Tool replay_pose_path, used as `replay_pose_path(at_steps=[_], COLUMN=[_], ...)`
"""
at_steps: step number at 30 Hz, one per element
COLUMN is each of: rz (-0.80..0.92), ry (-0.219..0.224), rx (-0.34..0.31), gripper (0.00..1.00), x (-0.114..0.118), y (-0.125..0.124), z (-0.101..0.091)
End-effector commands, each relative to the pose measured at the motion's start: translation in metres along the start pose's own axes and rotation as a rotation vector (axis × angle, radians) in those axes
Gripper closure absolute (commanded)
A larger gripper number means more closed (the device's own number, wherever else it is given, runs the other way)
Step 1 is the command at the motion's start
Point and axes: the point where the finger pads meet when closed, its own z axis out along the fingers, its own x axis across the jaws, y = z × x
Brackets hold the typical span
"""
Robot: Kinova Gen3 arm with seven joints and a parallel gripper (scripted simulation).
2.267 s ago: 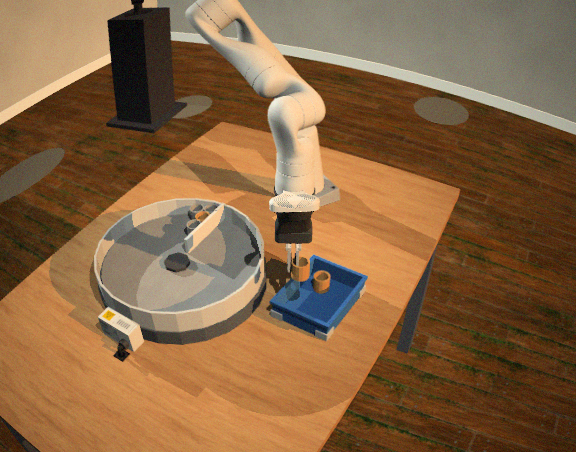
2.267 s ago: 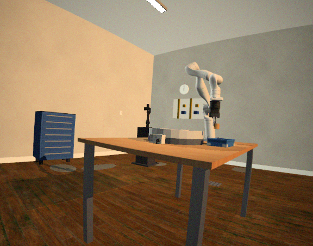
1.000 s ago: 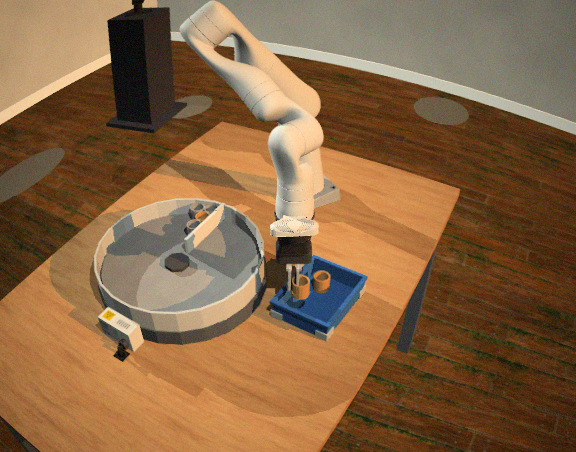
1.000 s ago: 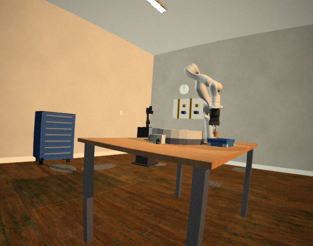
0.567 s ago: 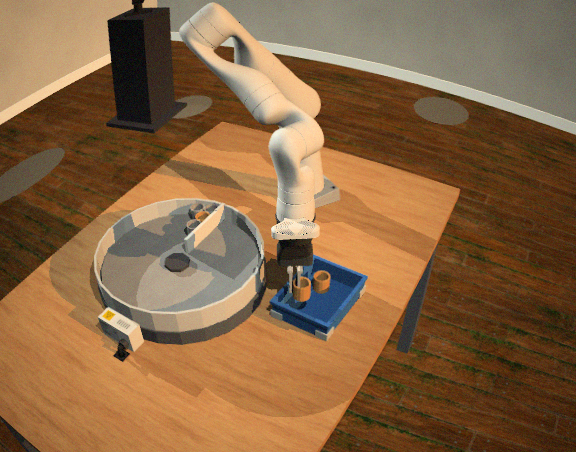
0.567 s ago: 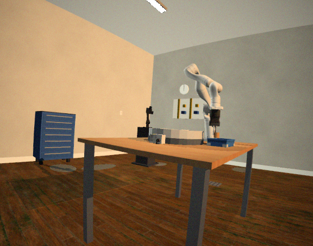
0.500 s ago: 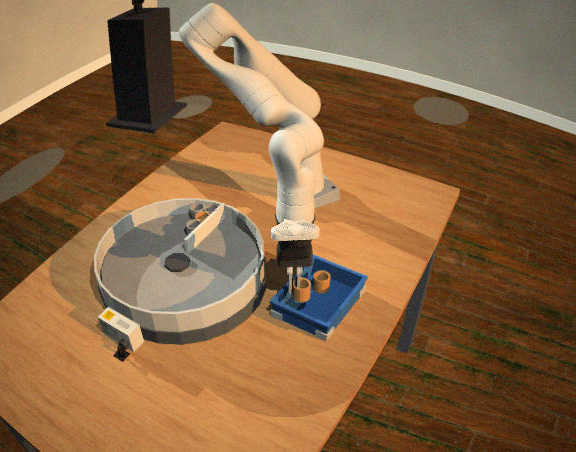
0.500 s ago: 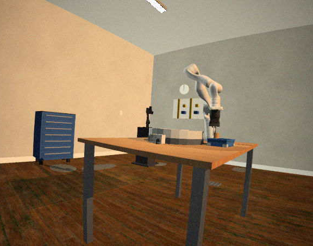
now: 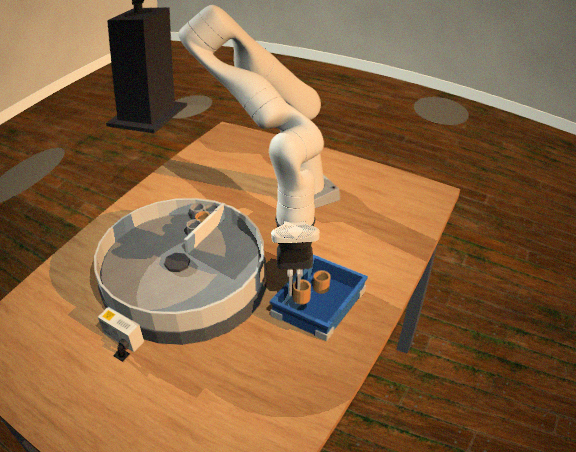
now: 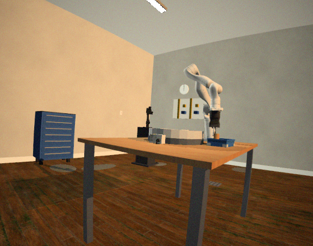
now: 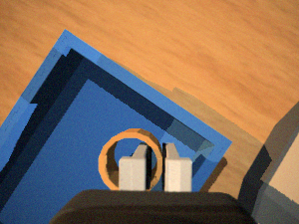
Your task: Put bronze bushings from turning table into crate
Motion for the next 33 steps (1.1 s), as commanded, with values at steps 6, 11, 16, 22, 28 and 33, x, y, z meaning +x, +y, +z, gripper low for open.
replay_pose_path(at_steps=[6, 11, 16, 22, 28, 33], rz=[-0.002, -0.002, -0.002, -0.003, -0.003, -0.003], ry=[-0.002, -0.002, -0.002, -0.002, -0.002, -0.002], rx=[-0.003, -0.003, -0.003, -0.003, -0.003, -0.003], gripper=[1.00, 1.00, 1.00, 1.00, 1.00, 1.00], x=[-0.001, -0.001, -0.001, -0.001, -0.001, -0.001], y=[0.001, 0.001, 0.001, 0.001, 0.001, 0.001], z=[0.005, 0.005, 0.010, 0.013, 0.013, 0.018])
